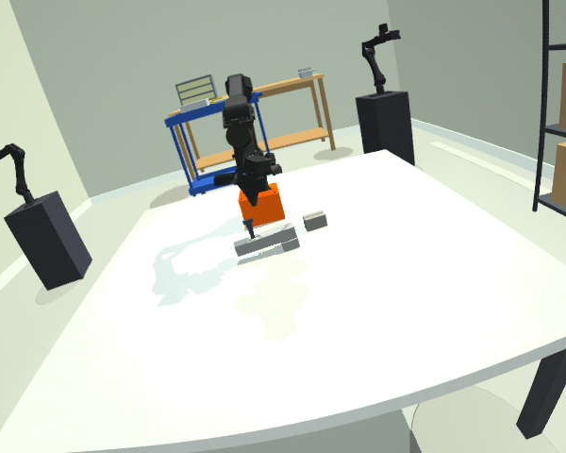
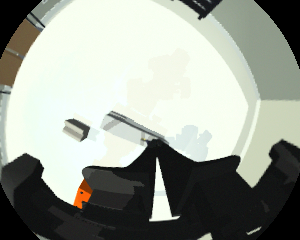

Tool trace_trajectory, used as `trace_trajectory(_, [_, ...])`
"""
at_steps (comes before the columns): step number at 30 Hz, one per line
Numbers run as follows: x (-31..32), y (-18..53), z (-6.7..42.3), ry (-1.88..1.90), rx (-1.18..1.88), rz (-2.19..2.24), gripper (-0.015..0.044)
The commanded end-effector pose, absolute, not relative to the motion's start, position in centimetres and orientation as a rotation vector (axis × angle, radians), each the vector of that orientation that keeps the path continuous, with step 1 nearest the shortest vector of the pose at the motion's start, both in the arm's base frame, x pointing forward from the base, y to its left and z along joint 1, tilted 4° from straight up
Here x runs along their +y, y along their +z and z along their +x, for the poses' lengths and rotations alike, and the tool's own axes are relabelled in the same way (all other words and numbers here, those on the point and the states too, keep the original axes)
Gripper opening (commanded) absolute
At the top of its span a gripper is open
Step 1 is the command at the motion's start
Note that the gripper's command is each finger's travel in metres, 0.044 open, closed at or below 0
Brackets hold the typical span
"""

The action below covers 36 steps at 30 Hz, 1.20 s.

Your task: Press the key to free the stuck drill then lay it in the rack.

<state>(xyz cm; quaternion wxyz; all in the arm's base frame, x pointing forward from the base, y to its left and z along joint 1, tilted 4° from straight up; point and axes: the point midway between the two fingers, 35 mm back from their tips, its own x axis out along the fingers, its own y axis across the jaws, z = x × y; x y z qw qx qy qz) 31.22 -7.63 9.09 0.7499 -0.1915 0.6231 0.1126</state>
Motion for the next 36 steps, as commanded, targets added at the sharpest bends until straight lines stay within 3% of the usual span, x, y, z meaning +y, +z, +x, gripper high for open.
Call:
trace_trajectory(1, [-10.6, 5.6, 28.5, -0.032, 1.59, 0.118, 0.0])
trace_trajectory(36, [-10.5, 3.7, 28.6, -0.032, 1.59, 0.118, 0.0])
